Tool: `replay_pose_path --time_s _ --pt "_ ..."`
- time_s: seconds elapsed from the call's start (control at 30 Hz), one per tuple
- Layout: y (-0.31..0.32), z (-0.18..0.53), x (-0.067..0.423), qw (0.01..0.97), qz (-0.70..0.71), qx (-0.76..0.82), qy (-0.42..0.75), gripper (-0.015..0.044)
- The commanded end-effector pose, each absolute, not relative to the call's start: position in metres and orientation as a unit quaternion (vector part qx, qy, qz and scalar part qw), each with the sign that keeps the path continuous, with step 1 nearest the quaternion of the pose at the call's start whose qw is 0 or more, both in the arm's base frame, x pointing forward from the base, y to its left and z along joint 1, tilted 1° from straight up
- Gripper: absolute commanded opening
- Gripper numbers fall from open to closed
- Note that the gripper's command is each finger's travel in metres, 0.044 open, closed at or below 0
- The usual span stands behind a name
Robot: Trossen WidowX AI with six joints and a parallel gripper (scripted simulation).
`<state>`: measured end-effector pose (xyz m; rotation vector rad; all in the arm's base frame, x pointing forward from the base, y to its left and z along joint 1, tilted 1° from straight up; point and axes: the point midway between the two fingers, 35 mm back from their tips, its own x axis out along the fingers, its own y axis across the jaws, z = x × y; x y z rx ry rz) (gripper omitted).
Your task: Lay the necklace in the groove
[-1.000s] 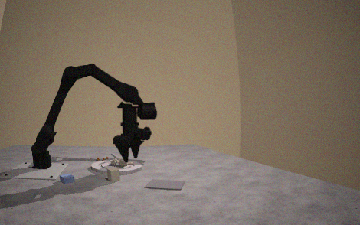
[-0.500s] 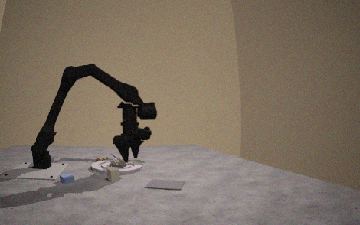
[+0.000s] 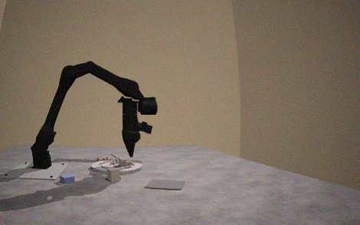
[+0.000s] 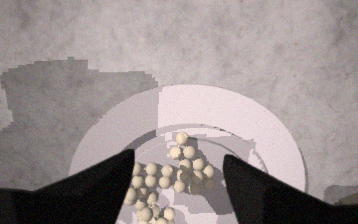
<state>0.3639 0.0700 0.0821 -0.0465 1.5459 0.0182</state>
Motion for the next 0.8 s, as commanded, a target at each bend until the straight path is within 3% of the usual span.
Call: replay_pose_path --time_s 0.0,0.77 --pt "0.067 0.09 0.364 0.716 0.045 -0.058 0.695 0.012" --pt "0.067 0.067 0.365 0.717 0.044 -0.056 0.693 0.012"
